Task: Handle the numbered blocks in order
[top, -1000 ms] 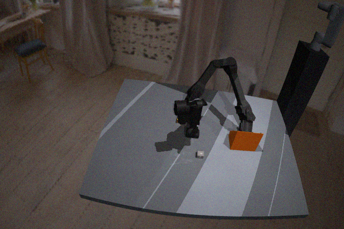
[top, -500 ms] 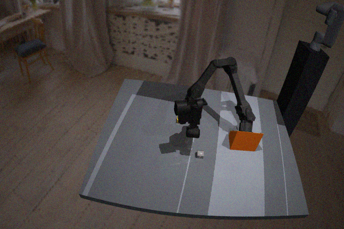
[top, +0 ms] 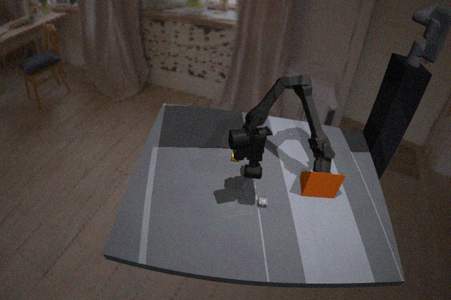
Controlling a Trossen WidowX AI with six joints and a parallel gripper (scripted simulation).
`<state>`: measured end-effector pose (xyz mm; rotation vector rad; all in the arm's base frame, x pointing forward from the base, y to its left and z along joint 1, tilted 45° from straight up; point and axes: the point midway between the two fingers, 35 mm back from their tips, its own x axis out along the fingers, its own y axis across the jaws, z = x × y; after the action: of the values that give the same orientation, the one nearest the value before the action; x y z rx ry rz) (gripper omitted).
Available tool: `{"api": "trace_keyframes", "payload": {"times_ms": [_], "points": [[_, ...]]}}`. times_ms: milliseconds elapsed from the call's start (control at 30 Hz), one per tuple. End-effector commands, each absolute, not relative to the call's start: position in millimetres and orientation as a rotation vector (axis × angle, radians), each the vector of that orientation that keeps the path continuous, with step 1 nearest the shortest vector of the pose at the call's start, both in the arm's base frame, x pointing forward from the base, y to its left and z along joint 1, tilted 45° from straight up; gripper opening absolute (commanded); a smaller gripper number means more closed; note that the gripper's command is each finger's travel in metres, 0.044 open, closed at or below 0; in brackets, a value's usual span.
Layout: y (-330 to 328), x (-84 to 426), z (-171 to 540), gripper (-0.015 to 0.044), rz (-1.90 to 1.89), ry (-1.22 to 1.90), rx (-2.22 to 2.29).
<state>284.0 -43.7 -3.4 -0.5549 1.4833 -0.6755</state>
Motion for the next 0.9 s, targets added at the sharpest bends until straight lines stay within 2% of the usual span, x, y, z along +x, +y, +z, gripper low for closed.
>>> {"api": "trace_keyframes", "payload": {"times_ms": [0, 767, 867], "points": [[-42.5, 284.1, -2.8, 0.0120, -0.675, 1.481, -0.549], [-53.2, 283.6, -13.4, 0.0120, -0.676, 1.481, -0.549], [-53.2, 283.6, -13.4, 0.0199, -0.676, 1.481, -0.549]]}}
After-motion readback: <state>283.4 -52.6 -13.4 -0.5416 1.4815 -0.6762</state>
